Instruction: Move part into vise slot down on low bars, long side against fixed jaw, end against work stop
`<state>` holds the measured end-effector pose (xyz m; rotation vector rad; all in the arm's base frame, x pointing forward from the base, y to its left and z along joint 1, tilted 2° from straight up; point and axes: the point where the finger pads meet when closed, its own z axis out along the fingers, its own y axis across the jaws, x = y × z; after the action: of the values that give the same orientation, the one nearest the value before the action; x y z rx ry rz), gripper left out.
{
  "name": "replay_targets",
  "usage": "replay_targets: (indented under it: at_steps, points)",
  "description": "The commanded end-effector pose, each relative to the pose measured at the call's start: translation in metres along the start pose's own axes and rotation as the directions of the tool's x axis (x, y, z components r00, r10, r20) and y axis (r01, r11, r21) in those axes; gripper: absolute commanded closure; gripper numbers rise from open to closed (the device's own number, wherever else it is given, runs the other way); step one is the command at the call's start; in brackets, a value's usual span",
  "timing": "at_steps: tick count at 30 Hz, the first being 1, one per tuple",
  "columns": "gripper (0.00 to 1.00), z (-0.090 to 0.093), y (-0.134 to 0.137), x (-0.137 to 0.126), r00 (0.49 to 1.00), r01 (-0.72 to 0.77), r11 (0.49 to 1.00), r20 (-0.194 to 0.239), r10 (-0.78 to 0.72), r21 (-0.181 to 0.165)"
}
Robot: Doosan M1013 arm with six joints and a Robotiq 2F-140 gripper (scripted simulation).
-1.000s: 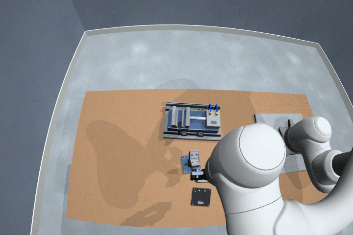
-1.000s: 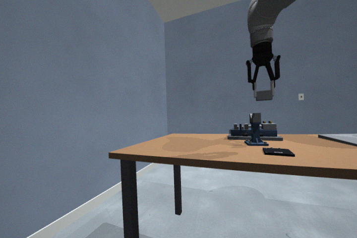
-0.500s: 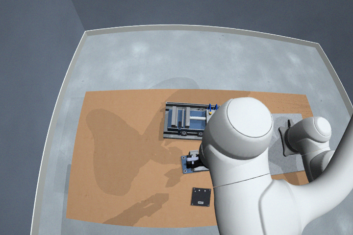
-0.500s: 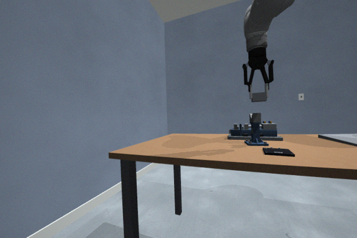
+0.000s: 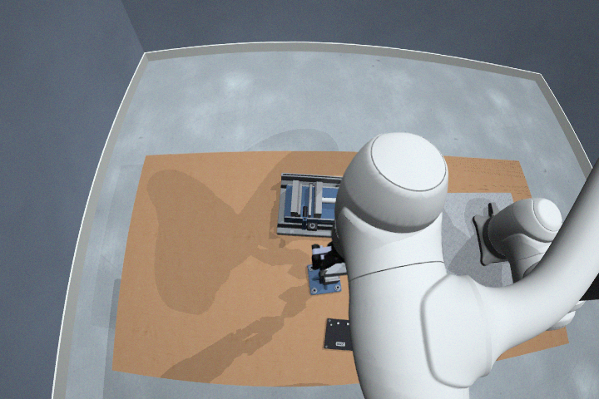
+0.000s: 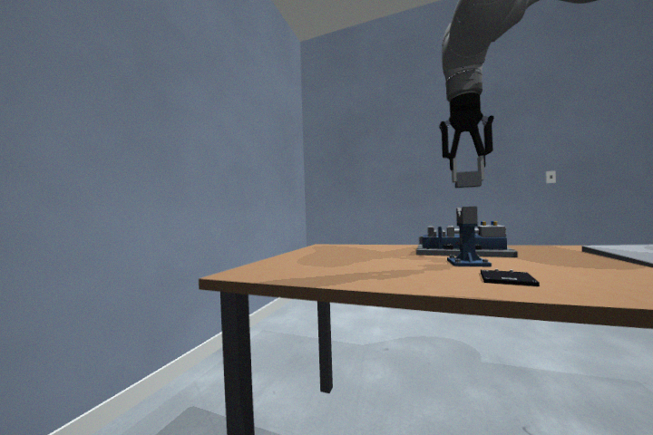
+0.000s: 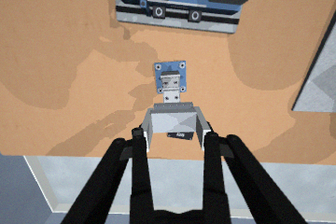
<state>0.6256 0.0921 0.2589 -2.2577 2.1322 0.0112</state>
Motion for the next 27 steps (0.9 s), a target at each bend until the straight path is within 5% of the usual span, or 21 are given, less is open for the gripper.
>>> replay_targets:
  at_steps: [1,27]
  points:
    - [1.00,0.000,0.000,0.005,1.000,0.006,1.000,0.000,-0.006,0.000]
    - [1.00,0.000,-0.002,0.019,1.000,0.026,1.000,0.000,-0.026,0.000]
